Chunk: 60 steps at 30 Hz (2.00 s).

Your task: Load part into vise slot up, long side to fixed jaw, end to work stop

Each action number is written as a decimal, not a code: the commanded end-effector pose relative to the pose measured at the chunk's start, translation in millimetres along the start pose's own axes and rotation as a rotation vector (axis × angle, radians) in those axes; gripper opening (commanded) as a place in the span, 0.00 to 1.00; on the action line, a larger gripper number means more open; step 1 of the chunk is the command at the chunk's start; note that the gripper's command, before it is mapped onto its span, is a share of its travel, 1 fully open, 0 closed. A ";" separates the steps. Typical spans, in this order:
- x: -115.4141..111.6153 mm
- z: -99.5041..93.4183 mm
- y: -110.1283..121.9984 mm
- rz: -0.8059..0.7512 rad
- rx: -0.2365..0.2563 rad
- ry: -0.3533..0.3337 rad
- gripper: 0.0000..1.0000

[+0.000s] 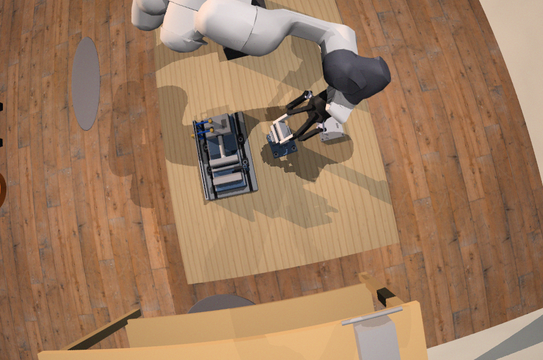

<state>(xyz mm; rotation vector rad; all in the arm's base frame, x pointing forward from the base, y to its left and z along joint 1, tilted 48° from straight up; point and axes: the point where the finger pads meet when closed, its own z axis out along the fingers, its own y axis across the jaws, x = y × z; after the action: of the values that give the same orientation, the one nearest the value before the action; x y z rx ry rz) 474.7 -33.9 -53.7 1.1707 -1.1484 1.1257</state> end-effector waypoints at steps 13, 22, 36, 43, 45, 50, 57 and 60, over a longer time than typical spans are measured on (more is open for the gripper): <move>-2.8 2.4 -2.7 0.005 0.002 -0.001 0.00; -4.7 3.5 -2.7 0.005 0.002 -0.001 0.00; -6.4 4.5 -2.8 0.005 0.002 -0.001 0.00; -6.9 4.8 -2.8 0.005 0.002 -0.001 0.00; -6.9 4.8 -2.8 0.005 0.002 -0.001 0.00; -7.1 5.0 -2.8 0.005 0.002 -0.001 0.00; -7.2 5.0 -2.8 0.005 0.002 -0.001 0.00; -7.2 5.0 -2.8 0.005 0.002 -0.001 0.00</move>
<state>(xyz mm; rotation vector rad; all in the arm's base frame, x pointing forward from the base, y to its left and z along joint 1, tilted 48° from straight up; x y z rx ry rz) 474.8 -39.2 -61.3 1.1734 -1.1449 1.1251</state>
